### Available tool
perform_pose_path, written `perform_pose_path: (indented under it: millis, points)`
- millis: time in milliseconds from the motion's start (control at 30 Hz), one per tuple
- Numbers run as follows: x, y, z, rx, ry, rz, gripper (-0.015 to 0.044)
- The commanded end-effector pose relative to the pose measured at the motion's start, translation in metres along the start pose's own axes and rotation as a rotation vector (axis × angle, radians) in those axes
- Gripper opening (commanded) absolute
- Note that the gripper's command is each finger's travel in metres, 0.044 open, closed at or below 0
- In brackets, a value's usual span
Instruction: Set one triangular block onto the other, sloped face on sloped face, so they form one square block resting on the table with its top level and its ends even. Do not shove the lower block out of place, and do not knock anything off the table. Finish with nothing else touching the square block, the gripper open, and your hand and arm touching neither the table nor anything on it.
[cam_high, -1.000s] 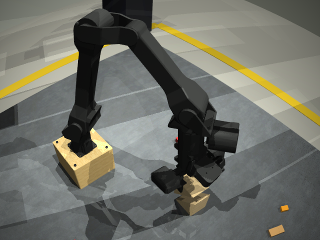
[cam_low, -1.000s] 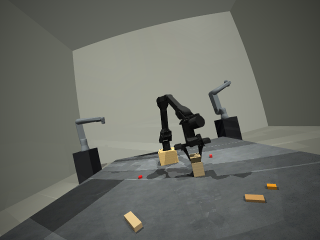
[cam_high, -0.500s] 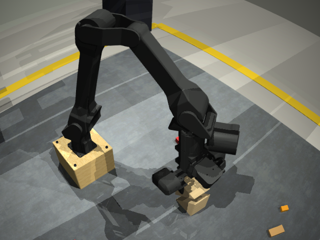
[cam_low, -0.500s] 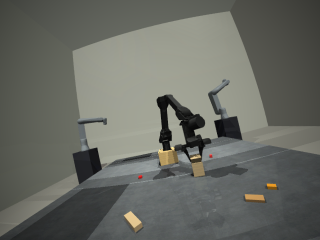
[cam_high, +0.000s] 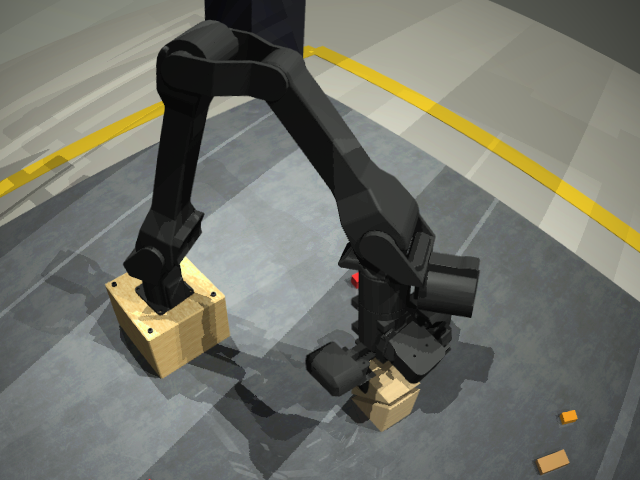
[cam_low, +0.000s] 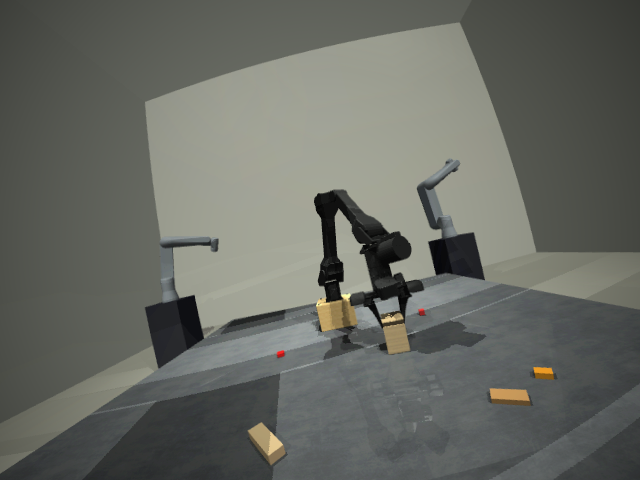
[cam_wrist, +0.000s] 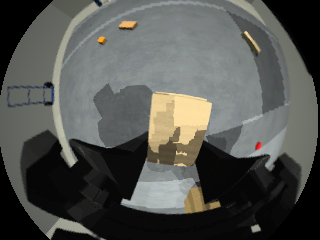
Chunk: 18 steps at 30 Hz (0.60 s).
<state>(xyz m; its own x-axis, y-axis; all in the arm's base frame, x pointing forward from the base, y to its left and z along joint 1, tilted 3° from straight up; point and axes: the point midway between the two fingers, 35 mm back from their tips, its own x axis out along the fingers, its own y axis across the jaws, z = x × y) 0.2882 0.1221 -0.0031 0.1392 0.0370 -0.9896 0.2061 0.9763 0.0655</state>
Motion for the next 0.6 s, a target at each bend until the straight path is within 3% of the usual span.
perform_pose_path:
  millis: [0,567]
  points:
    - [0.0049,-0.0003,-0.0008,-0.002,0.008,-0.001,0.0]
    - [0.0091,-0.0006,-0.0001,-0.002,0.008,0.0,0.0]
